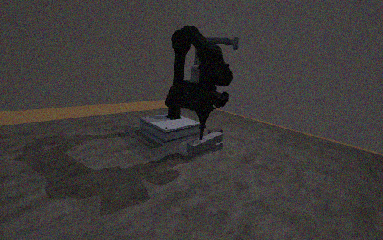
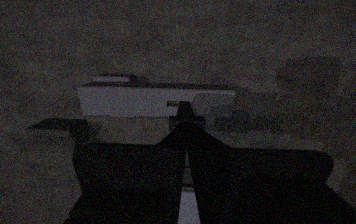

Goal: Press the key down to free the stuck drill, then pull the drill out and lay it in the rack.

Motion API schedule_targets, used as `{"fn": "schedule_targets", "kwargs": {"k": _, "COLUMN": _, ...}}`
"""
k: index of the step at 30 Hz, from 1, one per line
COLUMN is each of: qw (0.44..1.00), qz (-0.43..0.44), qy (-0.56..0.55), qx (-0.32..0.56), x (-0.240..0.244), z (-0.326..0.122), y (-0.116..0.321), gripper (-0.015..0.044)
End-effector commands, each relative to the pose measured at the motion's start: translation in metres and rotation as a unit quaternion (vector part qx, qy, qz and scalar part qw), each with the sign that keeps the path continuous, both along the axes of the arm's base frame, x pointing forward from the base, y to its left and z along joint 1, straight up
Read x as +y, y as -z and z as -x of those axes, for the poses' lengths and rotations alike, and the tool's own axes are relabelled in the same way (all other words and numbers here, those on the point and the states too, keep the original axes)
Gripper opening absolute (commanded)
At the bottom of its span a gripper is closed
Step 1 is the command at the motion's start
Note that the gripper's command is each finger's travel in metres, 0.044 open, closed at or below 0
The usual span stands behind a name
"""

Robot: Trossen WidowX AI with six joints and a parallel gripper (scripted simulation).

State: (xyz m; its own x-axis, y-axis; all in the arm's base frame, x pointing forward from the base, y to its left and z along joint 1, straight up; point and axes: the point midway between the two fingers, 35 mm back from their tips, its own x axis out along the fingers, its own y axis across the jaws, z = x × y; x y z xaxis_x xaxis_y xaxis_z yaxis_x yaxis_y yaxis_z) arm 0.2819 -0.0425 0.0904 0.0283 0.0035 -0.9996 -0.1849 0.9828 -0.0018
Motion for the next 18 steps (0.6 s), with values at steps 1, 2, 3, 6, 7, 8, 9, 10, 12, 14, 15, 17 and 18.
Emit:
{"fn": "schedule_targets", "kwargs": {"k": 1, "qw": 1.000, "qz": 0.002, "qy": -0.002, "qx": 0.002, "x": -0.0012, "z": 0.0004, "y": 0.0041, "gripper": 0.0000}}
{"fn": "schedule_targets", "kwargs": {"k": 2, "qw": 1.000, "qz": 0.002, "qy": -0.002, "qx": 0.002, "x": -0.0010, "z": 0.0004, "y": 0.0042, "gripper": 0.0000}}
{"fn": "schedule_targets", "kwargs": {"k": 3, "qw": 1.000, "qz": 0.002, "qy": -0.002, "qx": 0.002, "x": -0.0007, "z": 0.0003, "y": 0.0045, "gripper": 0.0000}}
{"fn": "schedule_targets", "kwargs": {"k": 6, "qw": 1.000, "qz": 0.002, "qy": -0.002, "qx": 0.002, "x": 0.0001, "z": 0.0001, "y": 0.0059, "gripper": 0.0000}}
{"fn": "schedule_targets", "kwargs": {"k": 7, "qw": 1.000, "qz": 0.002, "qy": -0.002, "qx": 0.002, "x": 0.0004, "z": -0.0001, "y": 0.0065, "gripper": 0.0000}}
{"fn": "schedule_targets", "kwargs": {"k": 8, "qw": 1.000, "qz": 0.002, "qy": -0.002, "qx": 0.002, "x": 0.0006, "z": -0.0004, "y": 0.0072, "gripper": 0.0000}}
{"fn": "schedule_targets", "kwargs": {"k": 9, "qw": 1.000, "qz": 0.002, "qy": -0.002, "qx": 0.002, "x": 0.0008, "z": -0.0006, "y": 0.0077, "gripper": 0.0000}}
{"fn": "schedule_targets", "kwargs": {"k": 10, "qw": 1.000, "qz": 0.002, "qy": -0.002, "qx": 0.002, "x": 0.0009, "z": -0.0009, "y": 0.0081, "gripper": 0.0000}}
{"fn": "schedule_targets", "kwargs": {"k": 12, "qw": 1.000, "qz": 0.002, "qy": -0.002, "qx": 0.002, "x": 0.0011, "z": -0.0013, "y": 0.0088, "gripper": 0.0000}}
{"fn": "schedule_targets", "kwargs": {"k": 14, "qw": 1.000, "qz": 0.002, "qy": -0.002, "qx": 0.002, "x": 0.0013, "z": -0.0016, "y": 0.0095, "gripper": 0.0000}}
{"fn": "schedule_targets", "kwargs": {"k": 15, "qw": 1.000, "qz": 0.002, "qy": -0.002, "qx": 0.002, "x": 0.0014, "z": -0.0017, "y": 0.0098, "gripper": 0.0000}}
{"fn": "schedule_targets", "kwargs": {"k": 17, "qw": 1.000, "qz": 0.002, "qy": -0.002, "qx": 0.002, "x": 0.0015, "z": -0.0018, "y": 0.0105, "gripper": 0.0000}}
{"fn": "schedule_targets", "kwargs": {"k": 18, "qw": 1.000, "qz": 0.002, "qy": -0.002, "qx": 0.002, "x": 0.0015, "z": -0.0018, "y": 0.0108, "gripper": 0.0000}}
